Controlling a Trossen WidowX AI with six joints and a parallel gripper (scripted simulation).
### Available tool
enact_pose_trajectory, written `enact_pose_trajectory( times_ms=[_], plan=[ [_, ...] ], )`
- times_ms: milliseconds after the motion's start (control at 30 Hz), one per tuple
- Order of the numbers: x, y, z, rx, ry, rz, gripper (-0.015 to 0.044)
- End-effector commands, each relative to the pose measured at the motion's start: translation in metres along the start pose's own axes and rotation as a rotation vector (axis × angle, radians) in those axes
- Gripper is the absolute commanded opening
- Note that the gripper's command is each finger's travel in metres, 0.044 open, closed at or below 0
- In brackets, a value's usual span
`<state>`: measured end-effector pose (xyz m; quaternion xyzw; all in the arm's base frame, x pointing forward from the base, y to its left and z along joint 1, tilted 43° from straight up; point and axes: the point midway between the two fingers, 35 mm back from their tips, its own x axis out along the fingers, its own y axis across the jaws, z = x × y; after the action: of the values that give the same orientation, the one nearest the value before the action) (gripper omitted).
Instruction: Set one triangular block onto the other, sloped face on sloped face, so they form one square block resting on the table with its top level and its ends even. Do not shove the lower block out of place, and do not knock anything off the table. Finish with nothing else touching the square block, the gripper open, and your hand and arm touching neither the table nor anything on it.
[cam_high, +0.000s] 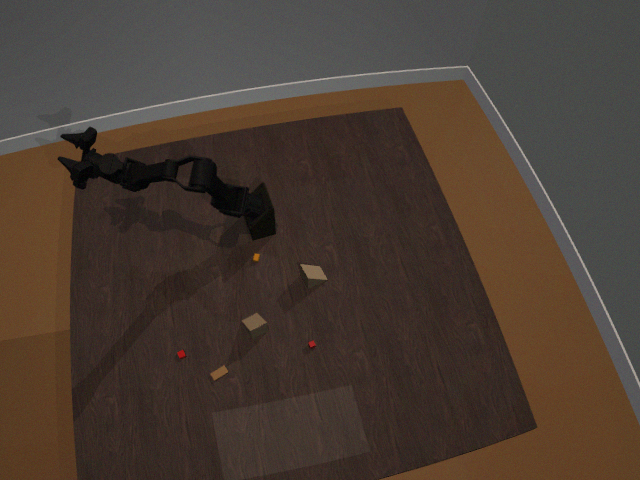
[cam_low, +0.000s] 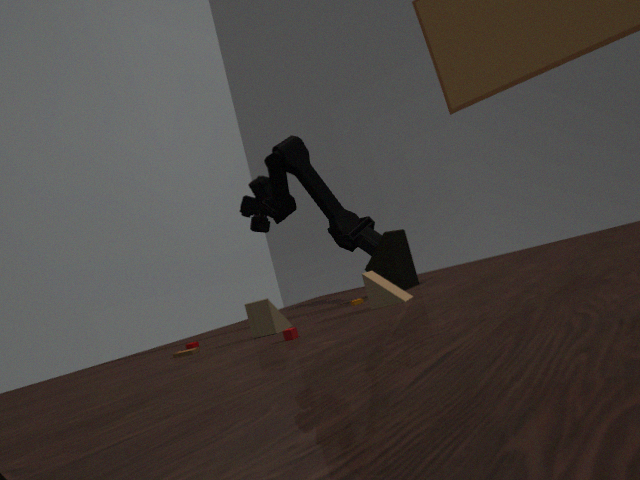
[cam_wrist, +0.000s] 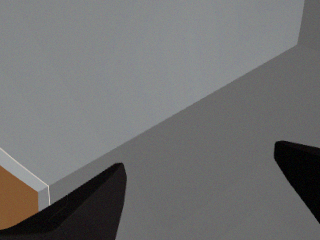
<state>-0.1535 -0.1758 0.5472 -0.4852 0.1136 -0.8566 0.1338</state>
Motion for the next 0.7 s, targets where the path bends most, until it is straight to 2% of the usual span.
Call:
enact_pose_trajectory(
  times_ms=[0,100,400,667],
  plan=[
    [0.000,0.001,0.000,0.003,0.000,0.004,0.0426],
    [0.000,0.017,0.003,0.048,0.005,0.060,0.0440],
    [-0.014,0.113,0.032,0.291,0.043,0.394,0.0440],
    [-0.055,0.208,0.074,0.471,0.146,0.728,0.0440]
  ],
)
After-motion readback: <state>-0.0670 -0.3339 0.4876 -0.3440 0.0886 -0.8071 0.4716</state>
